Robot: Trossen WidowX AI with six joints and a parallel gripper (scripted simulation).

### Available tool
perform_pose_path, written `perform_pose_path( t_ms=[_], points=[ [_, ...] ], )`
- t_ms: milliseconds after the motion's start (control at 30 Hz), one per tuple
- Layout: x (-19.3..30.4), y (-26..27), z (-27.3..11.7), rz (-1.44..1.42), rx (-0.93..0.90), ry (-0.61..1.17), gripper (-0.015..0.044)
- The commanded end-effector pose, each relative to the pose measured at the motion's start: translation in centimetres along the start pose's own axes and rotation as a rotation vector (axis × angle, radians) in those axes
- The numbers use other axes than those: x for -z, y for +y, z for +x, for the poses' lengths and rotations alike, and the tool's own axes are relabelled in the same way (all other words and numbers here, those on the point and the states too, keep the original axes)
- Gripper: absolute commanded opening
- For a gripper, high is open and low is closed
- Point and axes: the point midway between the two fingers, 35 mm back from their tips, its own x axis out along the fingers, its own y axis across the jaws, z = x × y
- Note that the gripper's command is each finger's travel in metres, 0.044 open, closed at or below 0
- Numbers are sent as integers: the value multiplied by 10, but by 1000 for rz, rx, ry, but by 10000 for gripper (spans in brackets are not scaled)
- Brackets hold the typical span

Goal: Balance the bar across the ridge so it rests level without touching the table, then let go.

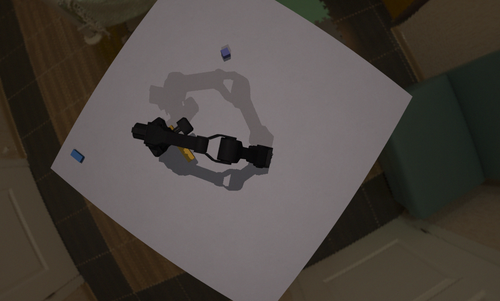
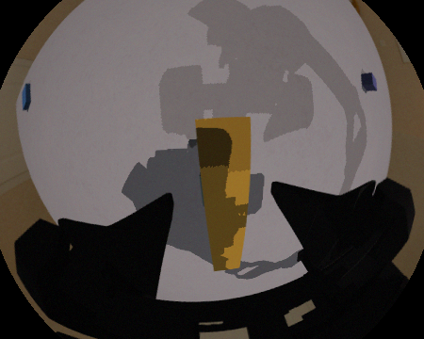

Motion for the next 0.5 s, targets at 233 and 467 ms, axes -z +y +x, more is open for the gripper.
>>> perform_pose_path(
  t_ms=[233,467],
  points=[
    [0,0,-92,0,-17,-19,440],
    [1,-1,-100,0,-18,-20,440]
  ],
)
